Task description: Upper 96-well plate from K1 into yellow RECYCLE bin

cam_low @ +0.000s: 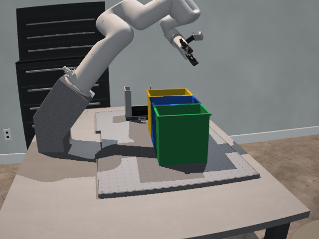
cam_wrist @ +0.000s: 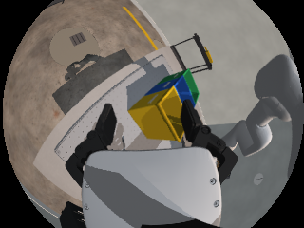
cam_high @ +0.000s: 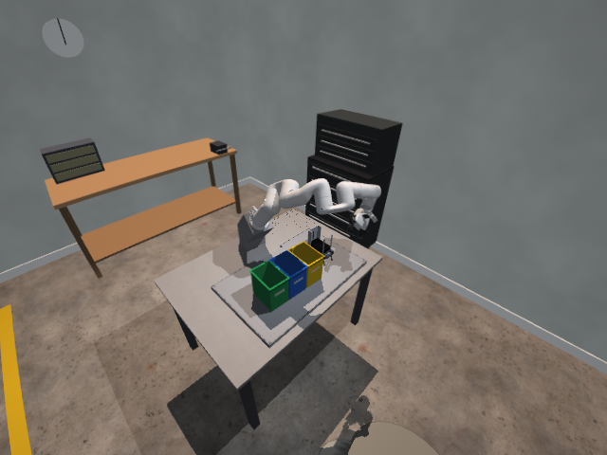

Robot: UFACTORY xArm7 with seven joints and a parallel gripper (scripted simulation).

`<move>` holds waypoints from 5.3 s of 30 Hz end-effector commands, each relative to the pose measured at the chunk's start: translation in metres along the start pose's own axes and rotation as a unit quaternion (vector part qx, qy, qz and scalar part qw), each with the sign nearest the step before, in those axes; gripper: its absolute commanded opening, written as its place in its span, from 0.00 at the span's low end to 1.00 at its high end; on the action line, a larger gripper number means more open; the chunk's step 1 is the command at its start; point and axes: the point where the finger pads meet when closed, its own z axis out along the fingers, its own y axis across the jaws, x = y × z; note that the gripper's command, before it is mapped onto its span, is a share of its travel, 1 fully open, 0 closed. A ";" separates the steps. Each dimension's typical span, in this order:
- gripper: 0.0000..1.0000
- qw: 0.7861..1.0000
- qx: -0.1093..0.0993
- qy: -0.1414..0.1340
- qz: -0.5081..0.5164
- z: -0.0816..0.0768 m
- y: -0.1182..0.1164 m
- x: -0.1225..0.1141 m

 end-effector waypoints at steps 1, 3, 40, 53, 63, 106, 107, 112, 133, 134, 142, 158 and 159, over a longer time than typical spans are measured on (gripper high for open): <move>1.00 1.000 0.002 -0.001 0.001 -0.001 0.001 0.001; 1.00 1.000 0.002 -0.001 0.001 -0.001 0.001 0.001; 1.00 0.960 0.200 -0.137 -0.141 -0.049 0.034 -0.066; 1.00 0.926 0.275 -0.179 -0.184 -0.072 0.055 -0.100; 1.00 0.911 0.305 -0.194 -0.198 -0.088 0.071 -0.128; 1.00 0.840 0.465 -0.238 -0.148 -0.083 0.084 -0.250; 1.00 0.840 0.468 -0.236 -0.141 -0.079 0.082 -0.251; 1.00 0.840 0.468 -0.236 -0.141 -0.074 0.079 -0.252; 1.00 0.840 0.468 -0.236 -0.141 -0.070 0.072 -0.257; 1.00 0.840 0.468 -0.236 -0.141 -0.069 0.071 -0.258; 1.00 0.840 0.468 -0.236 -0.141 -0.065 0.064 -0.264; 1.00 0.840 0.468 -0.236 -0.141 -0.054 0.047 -0.276; 1.00 0.840 0.468 -0.236 -0.141 -0.053 0.046 -0.277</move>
